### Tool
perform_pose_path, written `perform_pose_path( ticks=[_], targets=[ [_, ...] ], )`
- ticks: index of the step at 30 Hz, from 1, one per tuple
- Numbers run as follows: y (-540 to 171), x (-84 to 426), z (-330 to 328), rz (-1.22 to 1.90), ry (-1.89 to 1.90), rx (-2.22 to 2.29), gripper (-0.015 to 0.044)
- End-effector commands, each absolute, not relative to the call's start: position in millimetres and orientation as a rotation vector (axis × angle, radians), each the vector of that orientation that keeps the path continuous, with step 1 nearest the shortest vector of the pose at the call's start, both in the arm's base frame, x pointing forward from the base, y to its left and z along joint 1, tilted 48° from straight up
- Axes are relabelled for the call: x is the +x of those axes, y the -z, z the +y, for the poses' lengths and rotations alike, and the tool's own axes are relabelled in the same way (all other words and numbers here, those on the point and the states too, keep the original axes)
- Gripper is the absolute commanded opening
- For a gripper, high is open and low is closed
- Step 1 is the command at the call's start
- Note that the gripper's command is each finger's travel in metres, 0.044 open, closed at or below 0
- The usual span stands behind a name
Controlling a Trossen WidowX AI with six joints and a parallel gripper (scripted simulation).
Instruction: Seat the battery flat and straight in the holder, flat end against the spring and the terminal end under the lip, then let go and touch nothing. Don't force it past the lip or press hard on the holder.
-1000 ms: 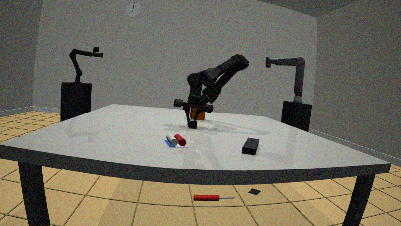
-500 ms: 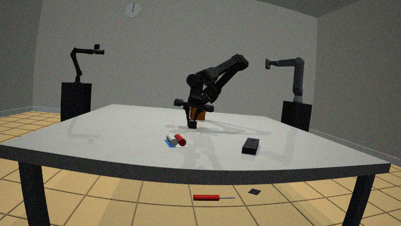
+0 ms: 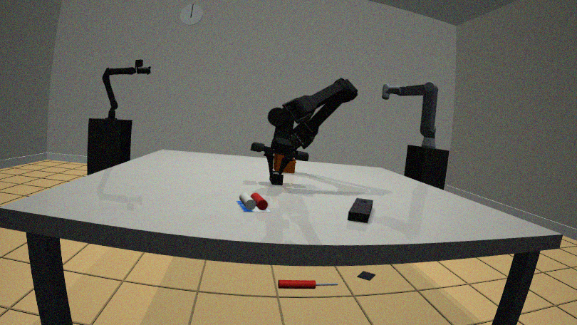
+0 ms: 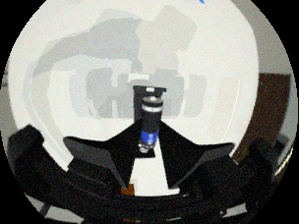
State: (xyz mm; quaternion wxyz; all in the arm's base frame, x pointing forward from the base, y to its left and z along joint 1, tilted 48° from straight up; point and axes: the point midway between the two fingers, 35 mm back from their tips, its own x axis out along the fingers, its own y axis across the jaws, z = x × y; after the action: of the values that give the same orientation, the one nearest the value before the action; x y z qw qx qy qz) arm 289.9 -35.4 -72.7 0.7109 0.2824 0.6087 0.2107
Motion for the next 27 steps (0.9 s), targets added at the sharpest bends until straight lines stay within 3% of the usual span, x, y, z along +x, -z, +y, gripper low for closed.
perform_pose_path(
  ticks=[1,27],
  targets=[
    [75.8,283.9,-29.5,1.399,-0.485,0.625,0.0075],
    [72.4,288.4,-26.9,1.529,-0.531,0.580,0.0075]
  ],
)
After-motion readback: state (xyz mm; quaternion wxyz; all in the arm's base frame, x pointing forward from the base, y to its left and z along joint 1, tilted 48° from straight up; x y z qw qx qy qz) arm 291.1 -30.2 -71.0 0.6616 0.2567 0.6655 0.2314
